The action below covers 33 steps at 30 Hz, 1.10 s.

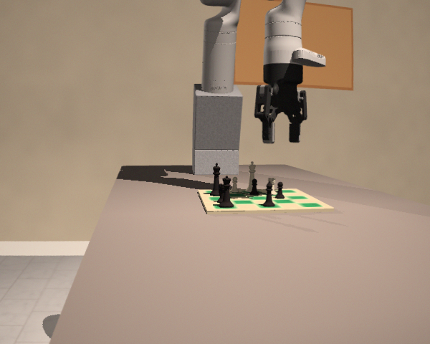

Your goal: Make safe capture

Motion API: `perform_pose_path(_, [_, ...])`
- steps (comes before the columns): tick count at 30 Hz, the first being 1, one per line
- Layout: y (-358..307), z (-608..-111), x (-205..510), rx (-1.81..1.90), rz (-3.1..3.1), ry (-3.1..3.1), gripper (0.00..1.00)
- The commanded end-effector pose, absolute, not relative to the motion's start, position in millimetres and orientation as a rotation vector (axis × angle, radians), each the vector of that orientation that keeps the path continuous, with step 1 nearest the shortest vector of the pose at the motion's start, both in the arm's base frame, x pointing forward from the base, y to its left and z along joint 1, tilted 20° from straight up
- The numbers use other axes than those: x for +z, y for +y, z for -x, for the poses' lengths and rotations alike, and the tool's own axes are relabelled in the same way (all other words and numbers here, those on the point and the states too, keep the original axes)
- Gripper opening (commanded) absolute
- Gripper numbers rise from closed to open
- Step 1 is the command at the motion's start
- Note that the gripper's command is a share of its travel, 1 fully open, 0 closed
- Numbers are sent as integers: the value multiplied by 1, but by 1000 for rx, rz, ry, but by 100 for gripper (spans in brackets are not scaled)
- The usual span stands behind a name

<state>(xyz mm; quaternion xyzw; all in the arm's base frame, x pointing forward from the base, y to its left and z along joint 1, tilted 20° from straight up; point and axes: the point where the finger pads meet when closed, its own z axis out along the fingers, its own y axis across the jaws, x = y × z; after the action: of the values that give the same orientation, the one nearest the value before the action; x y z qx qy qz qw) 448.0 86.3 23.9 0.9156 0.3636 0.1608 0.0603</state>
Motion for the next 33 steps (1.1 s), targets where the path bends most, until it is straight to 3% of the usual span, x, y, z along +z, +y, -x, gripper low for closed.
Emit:
perform_pose_path(1, [86, -448, 24, 488, -2771, 1100, 100])
perform_pose_path(2, [86, -448, 24, 488, -2770, 1100, 100])
perform_pose_path(3, [86, -448, 24, 488, -2770, 1100, 34])
perform_pose_path(33, [86, -448, 24, 488, -2770, 1100, 34])
